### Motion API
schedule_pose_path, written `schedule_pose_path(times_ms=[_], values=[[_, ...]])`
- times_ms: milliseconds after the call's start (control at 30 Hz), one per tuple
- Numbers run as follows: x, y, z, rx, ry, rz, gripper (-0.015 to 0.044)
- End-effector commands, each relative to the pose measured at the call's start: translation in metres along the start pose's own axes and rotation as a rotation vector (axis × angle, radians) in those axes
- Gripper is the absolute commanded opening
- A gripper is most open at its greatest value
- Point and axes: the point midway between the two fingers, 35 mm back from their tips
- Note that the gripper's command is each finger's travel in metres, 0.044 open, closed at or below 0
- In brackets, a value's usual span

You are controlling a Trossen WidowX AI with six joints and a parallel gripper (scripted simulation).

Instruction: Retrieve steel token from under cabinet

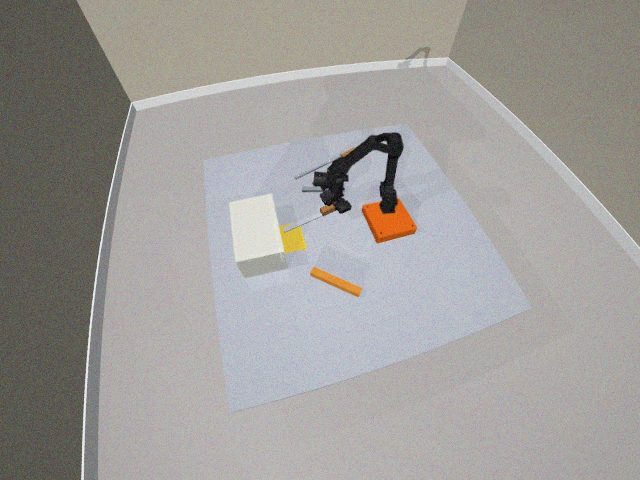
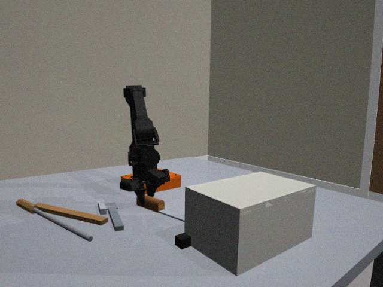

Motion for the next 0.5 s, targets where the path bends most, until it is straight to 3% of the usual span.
schedule_pose_path(times_ms=[0, 67, 467], values=[[0.0, 0.0, 0.0, -0.001, -0.001, -0.001, 0.0033], [0.0, 0.0, 0.0, -0.001, -0.001, -0.001, 0.0], [0.002, 0.0, 0.011, 0.001, -0.001, -0.001, 0.0]])
Point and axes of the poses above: the point midway between the two fingers, 35 mm back from their tips, its own y axis back along the fingers, its own x axis across the jaws, z = x × y, and after that the axes turned 11 degrees about -y, right-handed
